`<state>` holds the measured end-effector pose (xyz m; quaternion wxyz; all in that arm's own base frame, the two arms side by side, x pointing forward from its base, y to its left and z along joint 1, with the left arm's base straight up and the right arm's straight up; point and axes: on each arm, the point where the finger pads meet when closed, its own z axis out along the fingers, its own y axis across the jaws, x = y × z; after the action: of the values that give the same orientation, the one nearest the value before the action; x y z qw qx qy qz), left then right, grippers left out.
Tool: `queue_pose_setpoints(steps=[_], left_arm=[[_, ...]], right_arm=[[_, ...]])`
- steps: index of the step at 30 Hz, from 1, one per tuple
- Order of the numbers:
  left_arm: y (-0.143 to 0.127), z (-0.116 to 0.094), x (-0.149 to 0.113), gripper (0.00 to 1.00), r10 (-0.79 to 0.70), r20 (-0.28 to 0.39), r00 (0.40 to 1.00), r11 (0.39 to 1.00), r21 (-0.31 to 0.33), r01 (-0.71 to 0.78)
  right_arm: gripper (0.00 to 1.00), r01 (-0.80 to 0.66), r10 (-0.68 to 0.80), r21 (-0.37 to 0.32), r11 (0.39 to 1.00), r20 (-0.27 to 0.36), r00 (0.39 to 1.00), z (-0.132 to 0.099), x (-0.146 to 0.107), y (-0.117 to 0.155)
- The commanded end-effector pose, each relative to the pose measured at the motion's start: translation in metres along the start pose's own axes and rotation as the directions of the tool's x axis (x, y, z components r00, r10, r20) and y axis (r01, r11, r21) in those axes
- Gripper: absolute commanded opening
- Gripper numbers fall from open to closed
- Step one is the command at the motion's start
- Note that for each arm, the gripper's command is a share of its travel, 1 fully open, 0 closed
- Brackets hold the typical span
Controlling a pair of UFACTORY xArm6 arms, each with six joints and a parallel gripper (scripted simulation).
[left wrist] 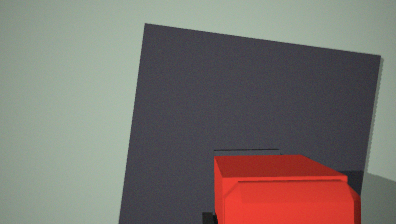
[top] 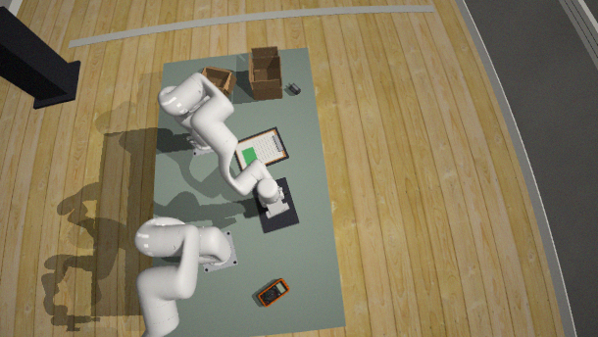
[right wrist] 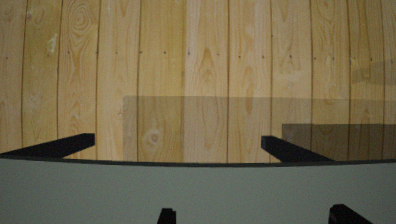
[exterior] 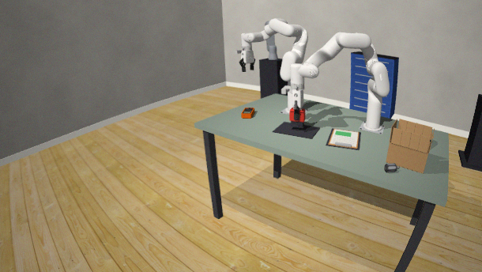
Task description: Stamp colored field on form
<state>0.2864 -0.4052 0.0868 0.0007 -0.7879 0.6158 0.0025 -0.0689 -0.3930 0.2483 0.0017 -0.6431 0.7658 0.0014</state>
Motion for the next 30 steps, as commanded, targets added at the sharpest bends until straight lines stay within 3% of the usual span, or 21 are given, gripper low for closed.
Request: queue_pose_setpoints(steps=[1, 15, 17, 20, 23, 24, 30], left_arm=[[-0.001, -0.020, 0.001, 0.30, 0.000, -0.005, 1.000, 1.000, 0.002, 0.000], [-0.003, -0.025, -0.006, 0.30, 0.001, -0.005, 1.000, 1.000, 0.002, -0.001], [-0.008, -0.032, -0.028, 0.30, 0.006, -0.005, 1.000, 1.000, 0.002, -0.006], [-0.014, -0.044, -0.081, 0.30, 0.019, -0.005, 1.000, 1.000, 0.002, -0.019], [-0.013, -0.043, -0.090, 0.30, 0.024, -0.005, 1.000, 1.000, 0.002, -0.024], [-0.014, -0.046, -0.123, 0.30, 0.029, -0.005, 1.000, 1.000, 0.002, -0.029], [-0.002, -0.030, -0.187, 0.30, 0.056, -0.005, 0.998, 0.998, 0.002, -0.056]], right_arm=[[1.00, 0.000, 0.000, 0.000, 1.000, -0.004, 1.000, -0.002, 0.001, 0.000], [1.00, 0.000, 0.000, 0.000, 1.000, -0.004, 1.000, -0.002, 0.001, 0.000], [1.00, 0.000, 0.000, 0.000, 1.000, -0.004, 1.000, -0.002, 0.001, 0.000], [1.00, 0.000, 0.000, 0.000, 1.000, -0.004, 1.000, -0.002, 0.001, 0.000], [1.00, 0.000, 0.000, 0.000, 1.000, -0.004, 1.000, -0.002, 0.001, 0.000], [1.00, 0.000, 0.000, 0.000, 1.000, -0.004, 1.000, -0.002, 0.001, 0.000], [1.00, 0.000, 0.000, 0.000, 1.000, -0.004, 1.000, -0.002, 0.001, 0.000]])
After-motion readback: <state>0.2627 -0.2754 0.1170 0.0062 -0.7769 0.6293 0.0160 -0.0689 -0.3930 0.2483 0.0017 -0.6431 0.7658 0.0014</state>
